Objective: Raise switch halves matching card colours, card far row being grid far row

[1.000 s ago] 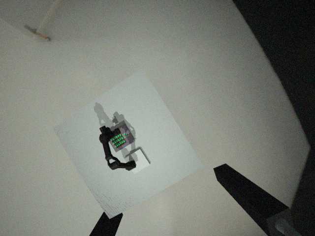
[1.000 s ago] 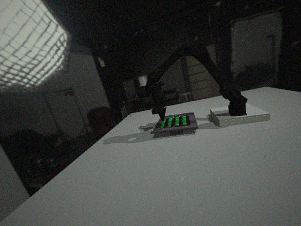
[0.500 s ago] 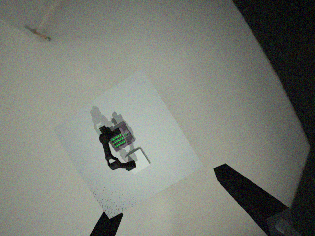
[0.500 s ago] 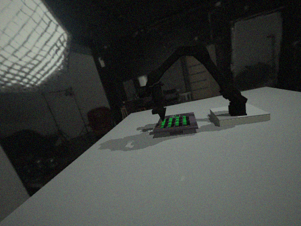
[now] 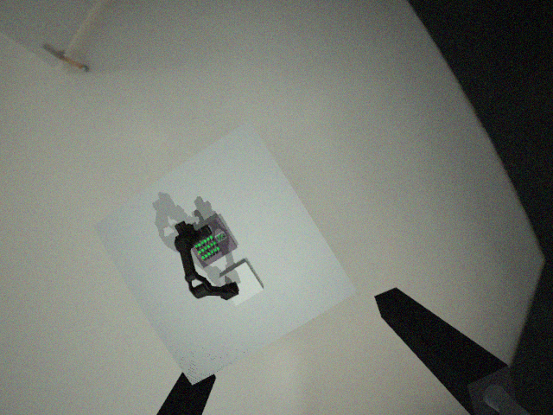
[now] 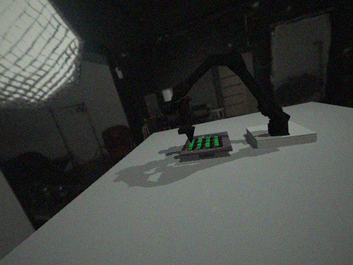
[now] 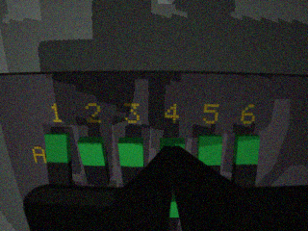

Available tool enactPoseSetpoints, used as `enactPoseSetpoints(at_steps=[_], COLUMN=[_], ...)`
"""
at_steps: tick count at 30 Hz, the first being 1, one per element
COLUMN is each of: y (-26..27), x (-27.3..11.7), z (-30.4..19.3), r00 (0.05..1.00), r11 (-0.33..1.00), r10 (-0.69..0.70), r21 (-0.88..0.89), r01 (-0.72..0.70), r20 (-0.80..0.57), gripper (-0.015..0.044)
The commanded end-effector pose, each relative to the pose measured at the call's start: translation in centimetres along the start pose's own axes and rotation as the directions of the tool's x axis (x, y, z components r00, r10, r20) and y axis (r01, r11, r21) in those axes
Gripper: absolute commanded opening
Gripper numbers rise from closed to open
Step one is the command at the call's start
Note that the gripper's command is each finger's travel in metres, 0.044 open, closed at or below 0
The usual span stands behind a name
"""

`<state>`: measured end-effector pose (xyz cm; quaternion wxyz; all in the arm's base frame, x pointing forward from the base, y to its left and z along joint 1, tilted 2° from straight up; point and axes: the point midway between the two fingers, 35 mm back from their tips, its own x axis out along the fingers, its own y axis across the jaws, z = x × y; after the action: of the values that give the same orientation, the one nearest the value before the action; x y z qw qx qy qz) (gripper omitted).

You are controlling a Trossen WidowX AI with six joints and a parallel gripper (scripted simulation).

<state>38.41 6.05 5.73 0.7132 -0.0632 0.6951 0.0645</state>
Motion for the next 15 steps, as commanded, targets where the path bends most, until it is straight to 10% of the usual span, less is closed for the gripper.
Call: enactPoseSetpoints(at_steps=[1, 15], y=[-0.04, -0.04], x=[0.36, 0.54], z=[-0.15, -0.15], r00=[1.000, 1.000], r11=[1.000, 1.000], r10=[-0.002, -0.002], r21=[-0.006, -0.006], r01=[0.002, 0.002], r20=[-0.008, -0.008], gripper=[0.0000, 0.0000])
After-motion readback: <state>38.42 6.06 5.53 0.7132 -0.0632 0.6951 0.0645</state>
